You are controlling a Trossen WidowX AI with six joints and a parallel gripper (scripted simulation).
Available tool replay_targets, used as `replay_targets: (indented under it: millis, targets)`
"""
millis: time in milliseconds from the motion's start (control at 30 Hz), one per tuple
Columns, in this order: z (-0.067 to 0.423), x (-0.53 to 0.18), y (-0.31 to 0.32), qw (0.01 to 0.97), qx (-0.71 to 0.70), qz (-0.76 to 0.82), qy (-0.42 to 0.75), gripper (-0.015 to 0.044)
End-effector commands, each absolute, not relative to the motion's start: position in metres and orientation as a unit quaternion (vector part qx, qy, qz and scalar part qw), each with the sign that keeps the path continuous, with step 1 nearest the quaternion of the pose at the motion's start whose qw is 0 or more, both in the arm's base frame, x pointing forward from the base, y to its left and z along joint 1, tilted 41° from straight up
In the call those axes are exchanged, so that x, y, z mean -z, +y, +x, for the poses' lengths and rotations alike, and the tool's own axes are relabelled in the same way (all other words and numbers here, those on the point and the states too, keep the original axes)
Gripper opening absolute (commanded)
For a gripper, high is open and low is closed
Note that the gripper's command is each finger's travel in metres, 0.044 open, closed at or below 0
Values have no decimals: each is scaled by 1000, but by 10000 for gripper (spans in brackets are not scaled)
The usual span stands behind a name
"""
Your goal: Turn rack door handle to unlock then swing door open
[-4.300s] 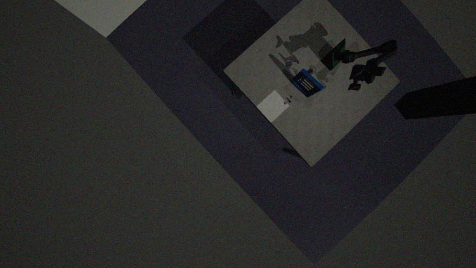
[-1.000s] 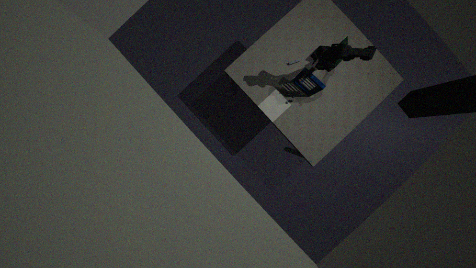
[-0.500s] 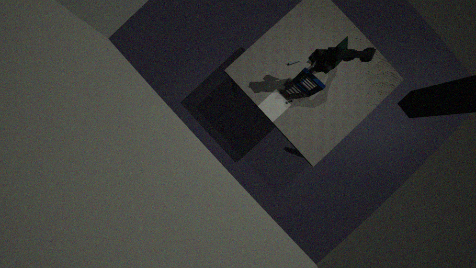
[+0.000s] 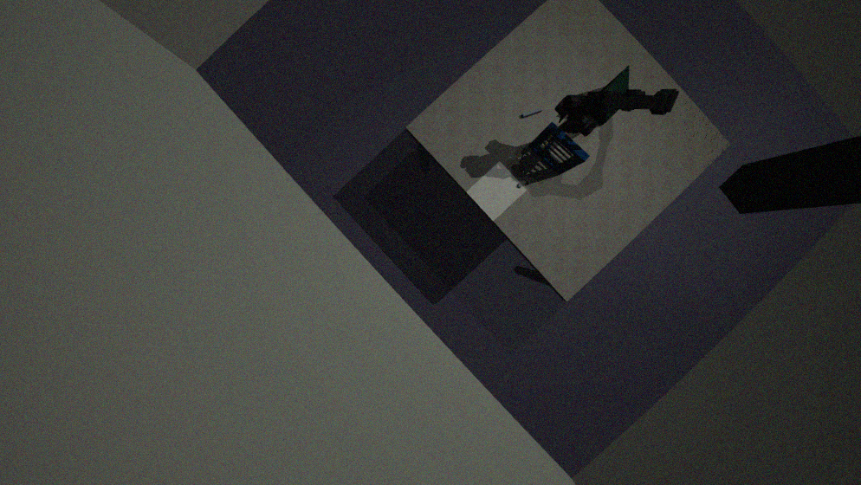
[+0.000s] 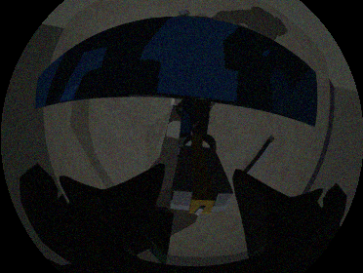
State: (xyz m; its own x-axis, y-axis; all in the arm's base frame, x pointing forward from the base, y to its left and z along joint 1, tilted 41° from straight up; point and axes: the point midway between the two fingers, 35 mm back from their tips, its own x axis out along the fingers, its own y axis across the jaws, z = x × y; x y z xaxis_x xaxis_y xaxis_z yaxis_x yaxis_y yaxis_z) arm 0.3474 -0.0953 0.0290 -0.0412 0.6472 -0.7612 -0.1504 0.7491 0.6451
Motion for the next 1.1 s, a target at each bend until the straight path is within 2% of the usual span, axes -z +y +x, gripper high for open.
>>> replay_targets:
  millis: [0,133,367,800,1067]
  targets:
    - [346,-24,-90,663,-299,192,659,295]
    - [346,-21,-87,662,-299,192,660,295]
    - [346,-21,-87,662,-299,192,660,111]
    - [346,-21,-87,662,-299,192,660,25]
    - [346,-21,-87,643,-241,248,683,23]
